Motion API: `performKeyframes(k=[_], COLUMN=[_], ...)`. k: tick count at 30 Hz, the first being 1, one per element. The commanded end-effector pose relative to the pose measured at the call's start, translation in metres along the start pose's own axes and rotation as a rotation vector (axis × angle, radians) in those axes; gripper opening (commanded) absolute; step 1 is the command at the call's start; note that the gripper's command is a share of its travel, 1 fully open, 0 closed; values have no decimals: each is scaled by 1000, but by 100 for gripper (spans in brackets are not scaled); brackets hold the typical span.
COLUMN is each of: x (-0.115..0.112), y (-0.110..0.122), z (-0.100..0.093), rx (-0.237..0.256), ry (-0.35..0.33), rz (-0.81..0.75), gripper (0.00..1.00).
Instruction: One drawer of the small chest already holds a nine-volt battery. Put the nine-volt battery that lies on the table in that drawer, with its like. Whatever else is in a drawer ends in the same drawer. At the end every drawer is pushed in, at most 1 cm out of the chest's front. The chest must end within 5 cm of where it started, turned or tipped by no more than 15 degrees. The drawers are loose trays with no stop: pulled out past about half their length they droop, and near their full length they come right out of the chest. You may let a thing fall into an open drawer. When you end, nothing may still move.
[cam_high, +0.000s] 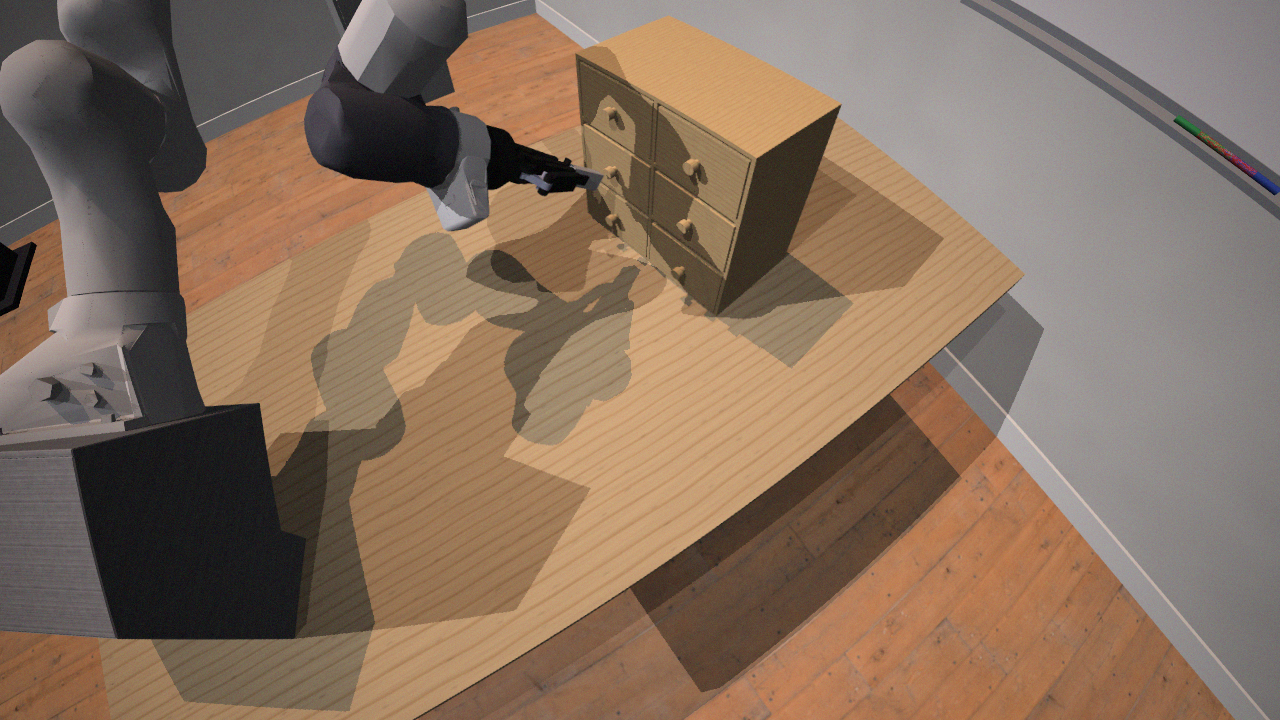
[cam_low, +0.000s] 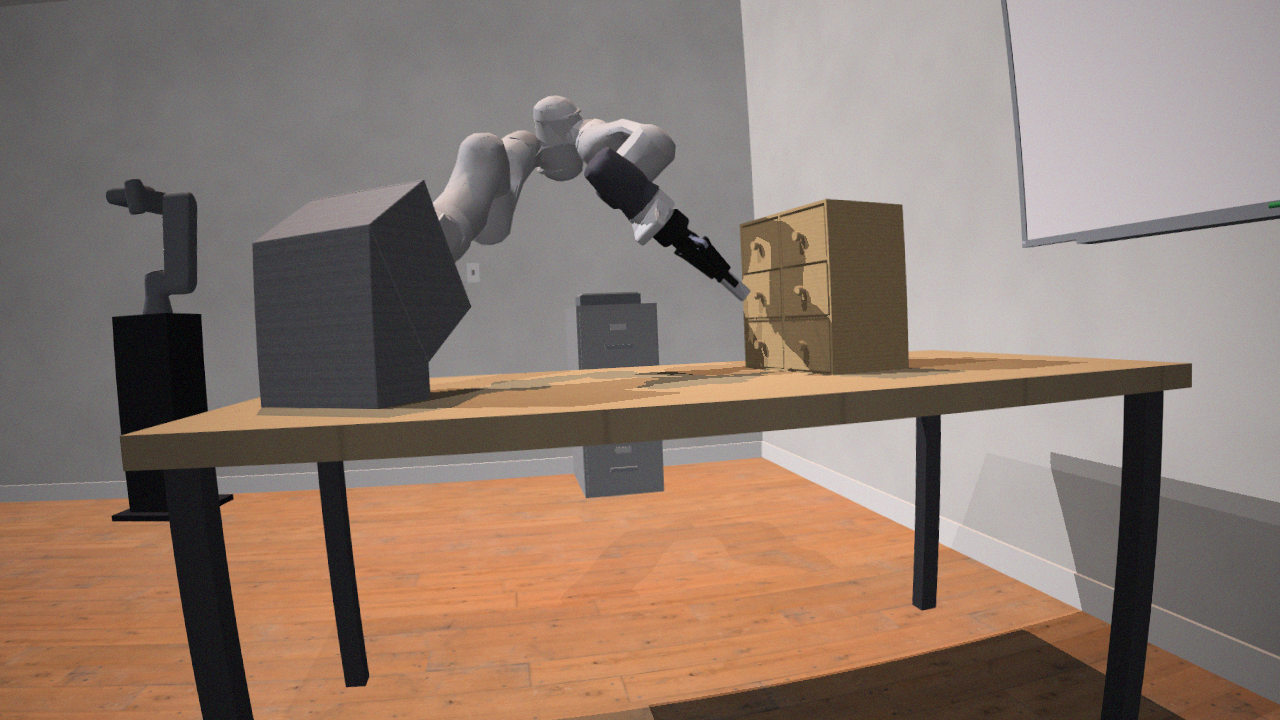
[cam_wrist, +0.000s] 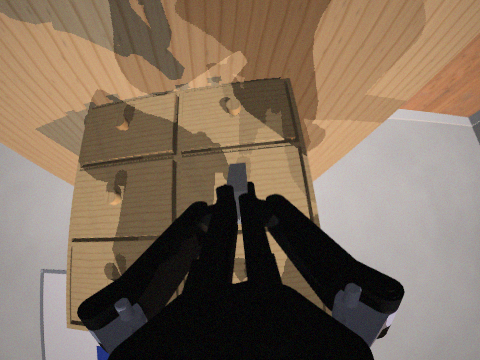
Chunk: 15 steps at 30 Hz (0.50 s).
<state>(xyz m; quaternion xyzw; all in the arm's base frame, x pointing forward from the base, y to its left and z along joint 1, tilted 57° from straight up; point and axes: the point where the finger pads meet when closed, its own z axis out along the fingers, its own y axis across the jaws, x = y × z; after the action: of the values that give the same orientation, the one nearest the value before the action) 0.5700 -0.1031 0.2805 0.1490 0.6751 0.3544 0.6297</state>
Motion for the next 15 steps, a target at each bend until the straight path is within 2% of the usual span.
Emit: performKeyframes(k=[1, 6, 15], x=[8, 20, 22], y=[1, 1, 1], z=[-11, -25, -30], rx=[-5, -5, -5], ry=[-3, -3, -3], rz=[-11, -11, -11], gripper=[0, 0, 0])
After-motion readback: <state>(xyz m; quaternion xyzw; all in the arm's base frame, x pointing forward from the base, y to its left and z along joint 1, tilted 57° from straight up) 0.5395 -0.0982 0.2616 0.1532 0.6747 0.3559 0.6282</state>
